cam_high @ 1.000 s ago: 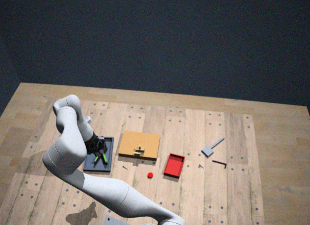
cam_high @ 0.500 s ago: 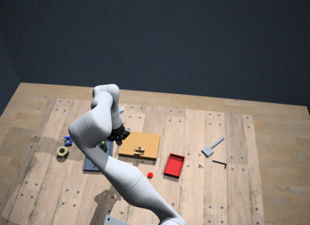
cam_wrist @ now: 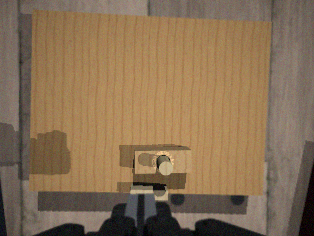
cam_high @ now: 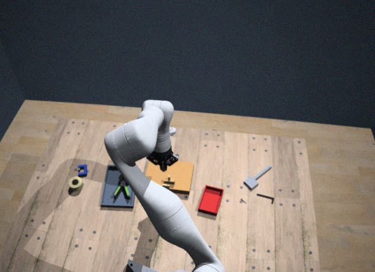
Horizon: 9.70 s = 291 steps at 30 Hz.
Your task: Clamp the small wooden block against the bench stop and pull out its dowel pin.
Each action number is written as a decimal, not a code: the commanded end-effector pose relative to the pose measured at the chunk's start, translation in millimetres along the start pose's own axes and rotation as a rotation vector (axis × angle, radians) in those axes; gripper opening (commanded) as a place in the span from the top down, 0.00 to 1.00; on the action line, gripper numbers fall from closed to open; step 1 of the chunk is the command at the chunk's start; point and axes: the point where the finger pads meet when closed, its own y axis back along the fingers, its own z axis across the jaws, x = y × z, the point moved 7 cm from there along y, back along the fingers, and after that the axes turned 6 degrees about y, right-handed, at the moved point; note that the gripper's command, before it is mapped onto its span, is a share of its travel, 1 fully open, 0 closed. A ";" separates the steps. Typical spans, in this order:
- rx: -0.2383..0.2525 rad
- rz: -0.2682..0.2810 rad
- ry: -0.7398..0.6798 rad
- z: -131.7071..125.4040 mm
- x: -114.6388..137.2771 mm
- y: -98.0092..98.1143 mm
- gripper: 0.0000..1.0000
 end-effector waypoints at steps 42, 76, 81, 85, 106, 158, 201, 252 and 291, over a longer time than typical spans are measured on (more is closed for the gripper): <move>0.013 0.007 -0.056 22.0 7.7 -6.7 0.90; 0.012 0.006 -0.070 22.2 7.5 -6.9 0.90; 0.012 0.005 -0.081 22.4 7.4 -7.1 0.90; 0.012 0.005 -0.087 22.5 7.3 -7.2 0.90; 0.009 -0.002 -0.181 24.0 6.3 -8.5 0.90; -0.012 -0.031 -0.750 31.0 1.5 -14.3 0.90; -0.039 -0.038 -1.514 35.0 -0.9 -17.2 0.90; -0.039 -0.021 -2.402 31.4 1.7 -14.7 0.90; -0.017 -0.016 -2.868 25.5 5.2 -11.1 0.90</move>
